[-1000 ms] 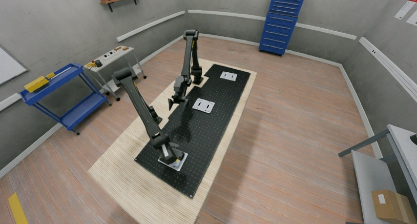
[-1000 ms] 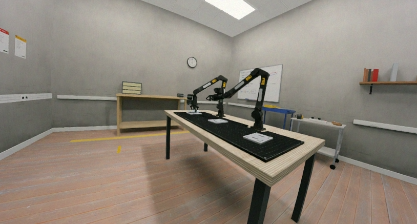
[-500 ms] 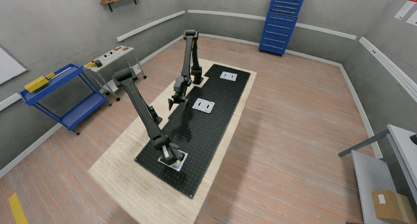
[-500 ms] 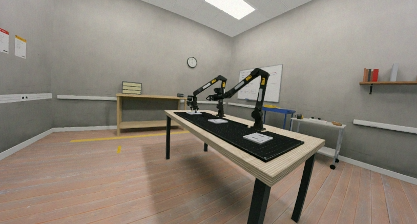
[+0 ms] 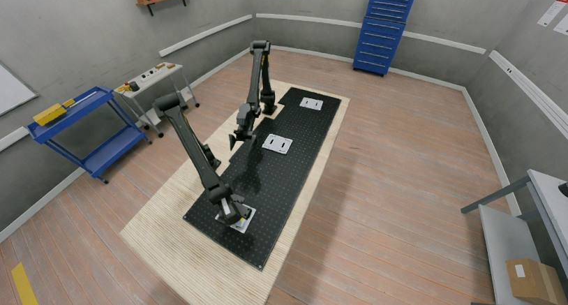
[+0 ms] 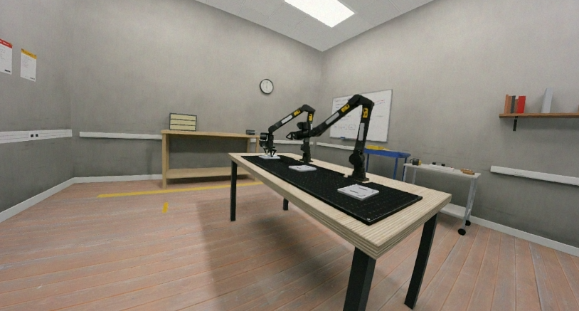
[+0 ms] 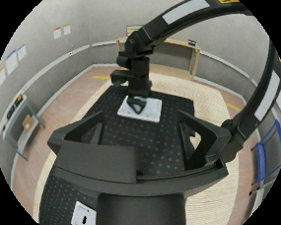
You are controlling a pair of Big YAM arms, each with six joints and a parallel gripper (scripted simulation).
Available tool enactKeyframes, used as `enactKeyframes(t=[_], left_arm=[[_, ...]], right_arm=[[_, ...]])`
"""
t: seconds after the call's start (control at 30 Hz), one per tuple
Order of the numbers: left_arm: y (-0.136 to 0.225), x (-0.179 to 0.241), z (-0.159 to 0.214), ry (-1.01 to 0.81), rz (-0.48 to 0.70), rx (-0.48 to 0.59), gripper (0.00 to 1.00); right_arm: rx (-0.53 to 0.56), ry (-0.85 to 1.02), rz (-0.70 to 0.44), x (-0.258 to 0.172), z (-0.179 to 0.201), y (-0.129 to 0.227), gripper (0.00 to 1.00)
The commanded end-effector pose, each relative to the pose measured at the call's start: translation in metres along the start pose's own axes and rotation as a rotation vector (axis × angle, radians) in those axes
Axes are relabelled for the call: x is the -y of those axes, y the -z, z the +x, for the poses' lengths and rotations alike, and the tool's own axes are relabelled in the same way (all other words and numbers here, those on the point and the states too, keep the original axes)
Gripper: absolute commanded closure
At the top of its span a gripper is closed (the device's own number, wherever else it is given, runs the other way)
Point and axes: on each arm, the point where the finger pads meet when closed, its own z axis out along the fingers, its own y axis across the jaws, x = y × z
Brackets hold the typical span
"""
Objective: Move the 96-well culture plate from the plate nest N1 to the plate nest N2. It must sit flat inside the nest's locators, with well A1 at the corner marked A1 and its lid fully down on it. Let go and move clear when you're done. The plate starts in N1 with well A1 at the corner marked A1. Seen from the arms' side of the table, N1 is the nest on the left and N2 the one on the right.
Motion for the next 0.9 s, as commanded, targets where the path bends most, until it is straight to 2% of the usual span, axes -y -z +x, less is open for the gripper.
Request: enactKeyframes(t=[0.0, 0.63, 0.87], left_arm=[[-0.015, 0.001, -0.034, -0.014, 0.0, 0.065, 0.0], [-0.015, 0.001, -0.034, -0.014, 0.0, 0.065, 0.0], [-0.015, 0.001, -0.034, -0.014, 0.0, 0.065, 0.0]], right_arm=[[0.058, 0.002, 0.032, 0.005, -0.022, 0.025, 0.0], [0.079, -0.007, 0.043, 0.012, -0.026, 0.055, 0.0], [0.11, 0.008, 0.05, 0.014, -0.02, 0.092, 0.0]])
